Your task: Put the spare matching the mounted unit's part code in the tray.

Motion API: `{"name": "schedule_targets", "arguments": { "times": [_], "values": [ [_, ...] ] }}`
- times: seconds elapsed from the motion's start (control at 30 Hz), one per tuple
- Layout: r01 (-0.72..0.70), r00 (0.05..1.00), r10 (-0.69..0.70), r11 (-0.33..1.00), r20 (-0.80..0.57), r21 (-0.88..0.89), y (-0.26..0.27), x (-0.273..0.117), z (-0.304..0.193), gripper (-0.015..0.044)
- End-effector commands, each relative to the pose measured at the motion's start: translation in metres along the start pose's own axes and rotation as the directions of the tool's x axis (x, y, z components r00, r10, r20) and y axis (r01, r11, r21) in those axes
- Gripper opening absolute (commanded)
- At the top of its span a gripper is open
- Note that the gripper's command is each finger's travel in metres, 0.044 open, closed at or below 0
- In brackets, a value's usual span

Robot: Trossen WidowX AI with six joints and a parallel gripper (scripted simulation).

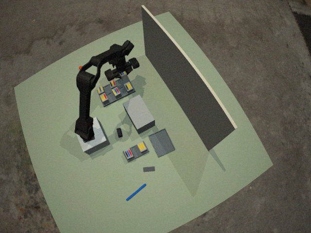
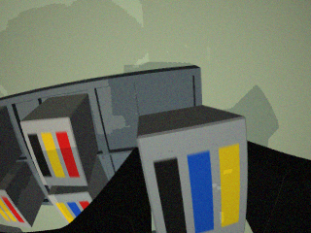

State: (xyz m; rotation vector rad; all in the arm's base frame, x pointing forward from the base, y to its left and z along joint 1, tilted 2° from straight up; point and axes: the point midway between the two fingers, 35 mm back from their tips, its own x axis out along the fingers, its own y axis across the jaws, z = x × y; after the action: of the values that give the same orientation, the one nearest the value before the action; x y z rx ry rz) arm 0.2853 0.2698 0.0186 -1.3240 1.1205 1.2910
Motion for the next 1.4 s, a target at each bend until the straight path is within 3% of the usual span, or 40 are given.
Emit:
{"name": "schedule_targets", "arguments": {
  "times": [0.0, 0.73, 1.13, 1.37],
  "values": [
    [0.025, 1.0, -0.025, 1.0, 0.014, 0.001, -0.002, -0.032, 0.001, 0.0],
    [0.017, 1.0, -0.017, 1.0, 0.011, -0.001, -0.001, -0.029, 0.001, 0.0],
    [0.025, 1.0, -0.025, 1.0, 0.012, 0.0, -0.002, -0.101, -0.01, 0.0],
    [0.025, 1.0, -0.025, 1.0, 0.013, 0.001, -0.002, -0.105, -0.011, 0.0]
  ]
}}
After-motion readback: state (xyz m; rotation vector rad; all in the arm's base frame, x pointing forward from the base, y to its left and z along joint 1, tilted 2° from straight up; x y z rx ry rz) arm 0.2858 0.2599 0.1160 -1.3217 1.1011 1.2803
